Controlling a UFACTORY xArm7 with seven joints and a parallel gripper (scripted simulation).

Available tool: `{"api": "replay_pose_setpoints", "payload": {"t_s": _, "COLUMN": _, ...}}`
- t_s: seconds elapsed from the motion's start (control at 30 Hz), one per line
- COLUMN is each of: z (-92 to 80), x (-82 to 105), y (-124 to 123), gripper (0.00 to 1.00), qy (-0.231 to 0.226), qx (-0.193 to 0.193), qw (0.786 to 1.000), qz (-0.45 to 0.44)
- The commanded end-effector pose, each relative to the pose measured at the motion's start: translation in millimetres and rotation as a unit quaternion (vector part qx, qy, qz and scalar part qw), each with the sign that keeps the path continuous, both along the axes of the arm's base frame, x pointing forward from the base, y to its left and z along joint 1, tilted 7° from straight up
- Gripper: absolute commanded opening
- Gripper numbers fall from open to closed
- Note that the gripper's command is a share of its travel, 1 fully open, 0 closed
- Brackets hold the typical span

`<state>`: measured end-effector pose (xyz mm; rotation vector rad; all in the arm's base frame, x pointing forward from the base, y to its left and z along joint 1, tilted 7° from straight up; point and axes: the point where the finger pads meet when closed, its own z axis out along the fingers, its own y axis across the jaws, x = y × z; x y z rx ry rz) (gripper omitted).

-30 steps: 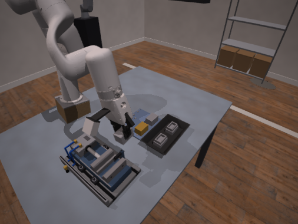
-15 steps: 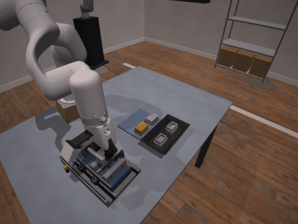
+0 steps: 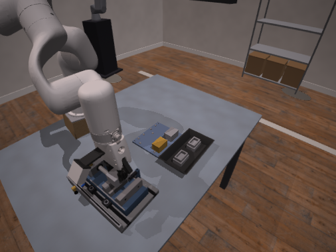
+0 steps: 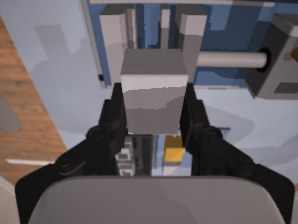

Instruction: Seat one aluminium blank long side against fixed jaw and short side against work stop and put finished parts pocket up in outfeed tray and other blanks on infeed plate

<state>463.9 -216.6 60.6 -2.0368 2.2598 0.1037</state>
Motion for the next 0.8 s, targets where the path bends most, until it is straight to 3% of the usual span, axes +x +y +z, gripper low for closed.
{"api": "replay_pose_setpoints", "payload": {"t_s": 0.0, "z": 1.7, "x": 1.4, "y": -1.2, "gripper": 0.0, "qy": -0.002, "qx": -0.001, "qw": 1.0, "qz": 0.0}}
{"api": "replay_pose_setpoints", "payload": {"t_s": 0.77, "z": 2.0, "x": 1.7, "y": -3.3, "gripper": 0.0, "qy": -0.002, "qx": -0.001, "qw": 1.0, "qz": -0.001}}
